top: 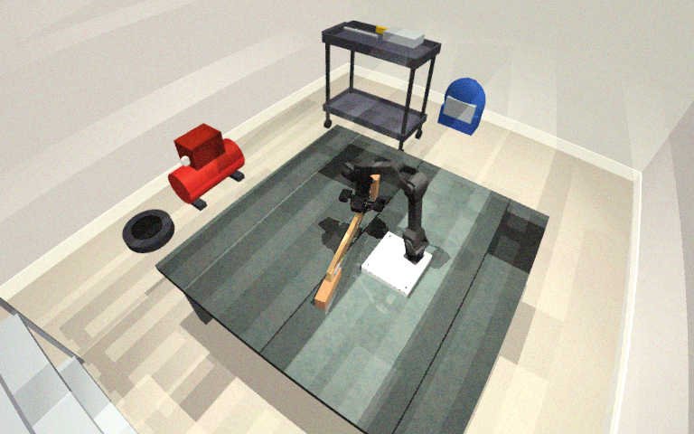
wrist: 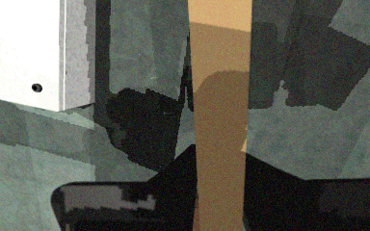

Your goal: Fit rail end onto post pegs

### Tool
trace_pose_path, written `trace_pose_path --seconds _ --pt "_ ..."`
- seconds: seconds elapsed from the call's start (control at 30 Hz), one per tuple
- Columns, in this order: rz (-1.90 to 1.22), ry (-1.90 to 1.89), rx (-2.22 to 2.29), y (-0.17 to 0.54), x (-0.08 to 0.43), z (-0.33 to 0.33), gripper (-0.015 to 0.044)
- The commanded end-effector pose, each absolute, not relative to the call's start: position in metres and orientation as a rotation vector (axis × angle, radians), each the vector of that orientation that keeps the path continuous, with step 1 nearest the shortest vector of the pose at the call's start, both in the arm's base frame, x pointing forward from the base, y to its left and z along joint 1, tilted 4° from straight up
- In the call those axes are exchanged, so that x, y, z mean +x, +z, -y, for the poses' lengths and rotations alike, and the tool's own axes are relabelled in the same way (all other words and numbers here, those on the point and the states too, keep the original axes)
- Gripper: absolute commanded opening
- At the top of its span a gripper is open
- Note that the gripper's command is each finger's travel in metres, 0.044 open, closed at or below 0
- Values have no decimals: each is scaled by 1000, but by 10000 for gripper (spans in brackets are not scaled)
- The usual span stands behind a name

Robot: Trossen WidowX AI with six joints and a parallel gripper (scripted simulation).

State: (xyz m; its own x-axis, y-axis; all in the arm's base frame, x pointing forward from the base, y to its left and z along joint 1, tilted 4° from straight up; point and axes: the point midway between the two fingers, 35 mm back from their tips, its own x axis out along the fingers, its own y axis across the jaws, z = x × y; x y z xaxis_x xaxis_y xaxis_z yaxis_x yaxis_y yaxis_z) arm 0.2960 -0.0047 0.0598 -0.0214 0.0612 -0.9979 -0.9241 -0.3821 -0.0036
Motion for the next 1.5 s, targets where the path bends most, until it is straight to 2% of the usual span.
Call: trace_pose_path --seconds 0.0,1.47 --pt "-952 1519 -1444 62 299 7 0" --pt "-953 1518 -1445 61 304 19 0"
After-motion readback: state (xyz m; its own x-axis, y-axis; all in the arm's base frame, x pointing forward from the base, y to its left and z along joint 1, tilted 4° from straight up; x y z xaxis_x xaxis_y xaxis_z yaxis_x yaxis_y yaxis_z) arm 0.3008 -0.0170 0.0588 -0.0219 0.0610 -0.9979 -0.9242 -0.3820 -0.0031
